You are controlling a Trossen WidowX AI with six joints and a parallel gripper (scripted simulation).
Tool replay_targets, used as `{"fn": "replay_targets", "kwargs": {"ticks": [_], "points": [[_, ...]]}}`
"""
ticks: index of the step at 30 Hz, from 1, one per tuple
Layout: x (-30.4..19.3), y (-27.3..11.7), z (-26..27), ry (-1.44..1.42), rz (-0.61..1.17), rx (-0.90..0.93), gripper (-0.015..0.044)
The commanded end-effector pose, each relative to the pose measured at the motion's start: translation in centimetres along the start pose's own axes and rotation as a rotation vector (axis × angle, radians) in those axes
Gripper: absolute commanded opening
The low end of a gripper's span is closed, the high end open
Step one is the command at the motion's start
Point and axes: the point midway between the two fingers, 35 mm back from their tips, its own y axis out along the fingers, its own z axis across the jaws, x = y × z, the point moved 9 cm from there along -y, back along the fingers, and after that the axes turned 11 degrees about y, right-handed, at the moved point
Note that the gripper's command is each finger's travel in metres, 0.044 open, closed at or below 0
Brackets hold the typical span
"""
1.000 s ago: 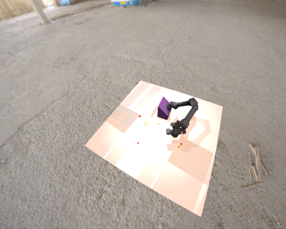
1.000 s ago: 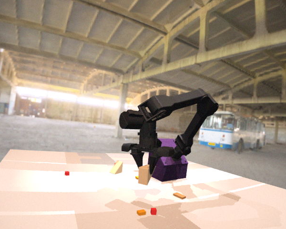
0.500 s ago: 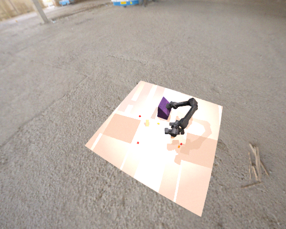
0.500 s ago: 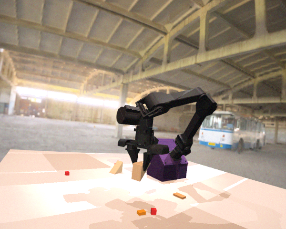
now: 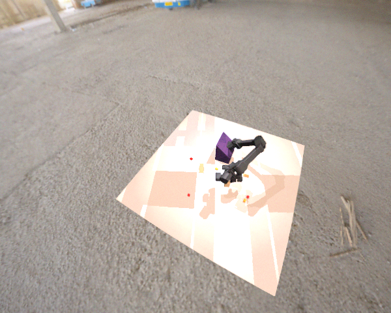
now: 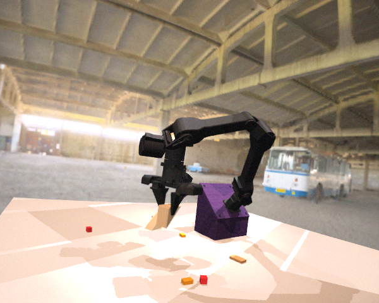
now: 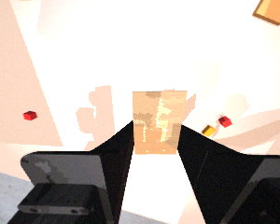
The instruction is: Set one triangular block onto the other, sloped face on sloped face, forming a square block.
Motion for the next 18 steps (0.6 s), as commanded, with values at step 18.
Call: {"fn": "replay_targets", "kwargs": {"ticks": [18], "points": [[1.6, -1.5, 9.9, 0.008, -0.022, 0.019, 0.0000]]}}
